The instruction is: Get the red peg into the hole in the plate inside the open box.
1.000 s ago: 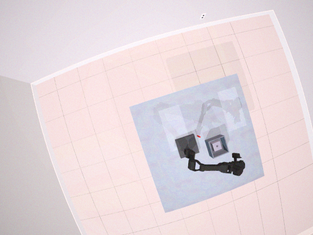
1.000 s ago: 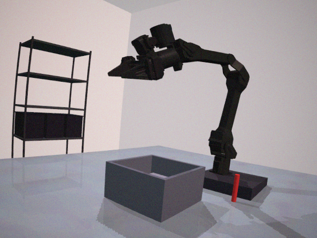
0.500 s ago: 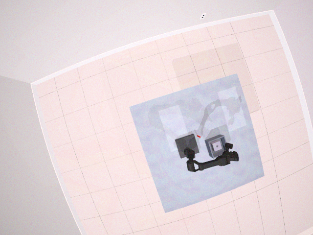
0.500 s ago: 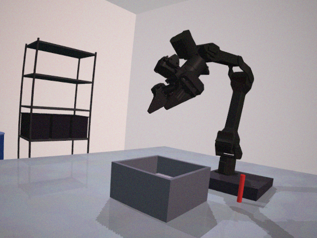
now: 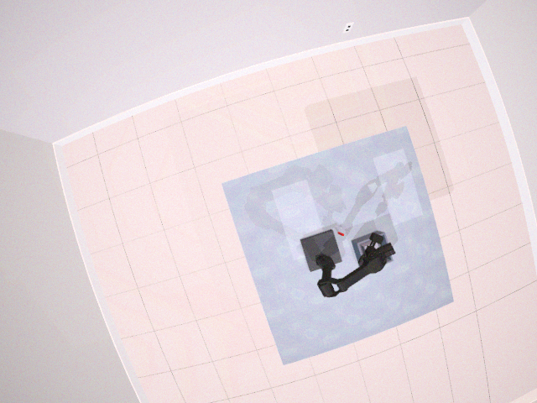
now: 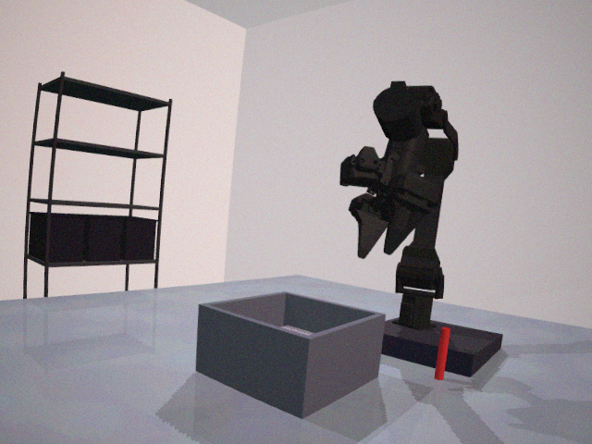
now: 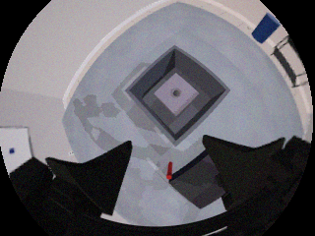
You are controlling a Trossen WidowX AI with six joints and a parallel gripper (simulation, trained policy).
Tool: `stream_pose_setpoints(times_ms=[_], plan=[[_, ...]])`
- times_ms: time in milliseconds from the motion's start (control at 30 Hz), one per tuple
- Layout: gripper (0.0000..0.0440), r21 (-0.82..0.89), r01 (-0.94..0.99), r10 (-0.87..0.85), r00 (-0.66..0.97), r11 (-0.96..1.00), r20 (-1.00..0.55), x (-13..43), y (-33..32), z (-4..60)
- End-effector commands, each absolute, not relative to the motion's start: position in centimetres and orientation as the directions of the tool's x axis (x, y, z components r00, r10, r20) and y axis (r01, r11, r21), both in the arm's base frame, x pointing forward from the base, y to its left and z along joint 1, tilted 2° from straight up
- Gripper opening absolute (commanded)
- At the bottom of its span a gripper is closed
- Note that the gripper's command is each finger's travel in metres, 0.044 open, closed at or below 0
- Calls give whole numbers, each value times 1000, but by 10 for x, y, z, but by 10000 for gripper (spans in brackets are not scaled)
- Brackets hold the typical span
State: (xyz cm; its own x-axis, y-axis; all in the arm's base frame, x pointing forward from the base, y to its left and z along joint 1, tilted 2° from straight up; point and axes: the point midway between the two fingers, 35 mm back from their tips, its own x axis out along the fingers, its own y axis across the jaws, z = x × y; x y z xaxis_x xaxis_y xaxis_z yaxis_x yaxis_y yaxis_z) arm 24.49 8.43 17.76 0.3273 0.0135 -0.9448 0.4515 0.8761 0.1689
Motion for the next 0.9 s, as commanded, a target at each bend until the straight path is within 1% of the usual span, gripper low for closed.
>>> stream_pose_setpoints(times_ms=[0,267,433,633,867], plan=[[440,144,496,7,267,856,-964,226,92,170],[440,48,580,-13,101,813,-995,181,114,146],[440,-10,604,-32,25,797,-999,161,126,129],[440,-47,614,-48,-15,788,-999,149,138,104],[440,-49,614,-53,-12,788,-999,145,148,72]])
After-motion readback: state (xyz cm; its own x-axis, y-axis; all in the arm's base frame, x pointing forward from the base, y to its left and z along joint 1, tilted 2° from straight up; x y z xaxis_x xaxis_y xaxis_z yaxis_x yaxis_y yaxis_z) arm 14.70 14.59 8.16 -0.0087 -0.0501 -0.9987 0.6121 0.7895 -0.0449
